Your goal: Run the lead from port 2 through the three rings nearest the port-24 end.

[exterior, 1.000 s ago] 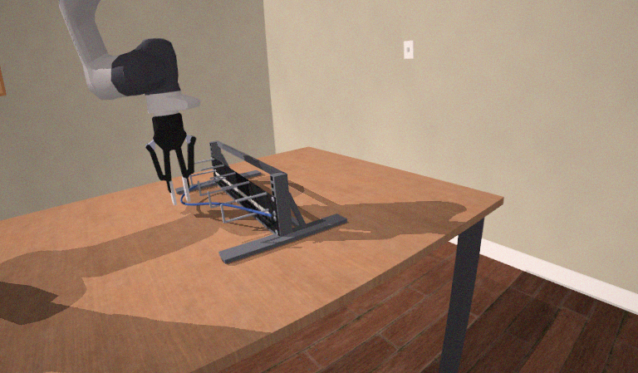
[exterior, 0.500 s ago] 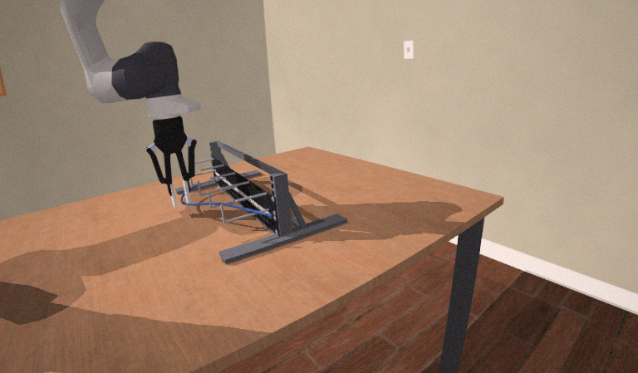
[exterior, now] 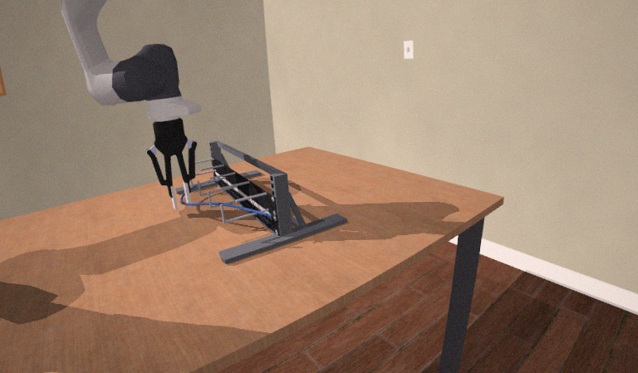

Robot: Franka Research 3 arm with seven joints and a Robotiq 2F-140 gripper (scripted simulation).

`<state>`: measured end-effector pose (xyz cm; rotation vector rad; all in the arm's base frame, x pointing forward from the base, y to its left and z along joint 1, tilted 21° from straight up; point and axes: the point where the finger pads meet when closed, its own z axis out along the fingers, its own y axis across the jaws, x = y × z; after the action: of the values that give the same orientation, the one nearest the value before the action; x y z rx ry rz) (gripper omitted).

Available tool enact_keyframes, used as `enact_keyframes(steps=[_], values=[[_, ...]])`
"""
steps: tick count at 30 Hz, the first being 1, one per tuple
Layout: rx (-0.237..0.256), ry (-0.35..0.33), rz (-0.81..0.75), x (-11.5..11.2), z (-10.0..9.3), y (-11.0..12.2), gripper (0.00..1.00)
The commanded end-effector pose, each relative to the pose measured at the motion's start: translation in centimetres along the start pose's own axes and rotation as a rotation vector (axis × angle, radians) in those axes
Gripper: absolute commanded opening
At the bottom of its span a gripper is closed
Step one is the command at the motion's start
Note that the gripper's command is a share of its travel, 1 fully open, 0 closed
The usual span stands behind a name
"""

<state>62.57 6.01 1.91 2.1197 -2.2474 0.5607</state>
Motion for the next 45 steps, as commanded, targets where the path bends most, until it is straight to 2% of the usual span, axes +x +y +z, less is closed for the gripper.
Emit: enact_keyframes(steps=[1, 44, 45], values=[[0.003, -0.003, 0.000, -0.11, 0.07, -0.15, 0.20], [0.003, -0.003, 0.000, -0.11, 0.09, -0.15, 0.20], [0.003, -0.003, 0.000, -0.11, 0.09, -0.15, 0.00]])
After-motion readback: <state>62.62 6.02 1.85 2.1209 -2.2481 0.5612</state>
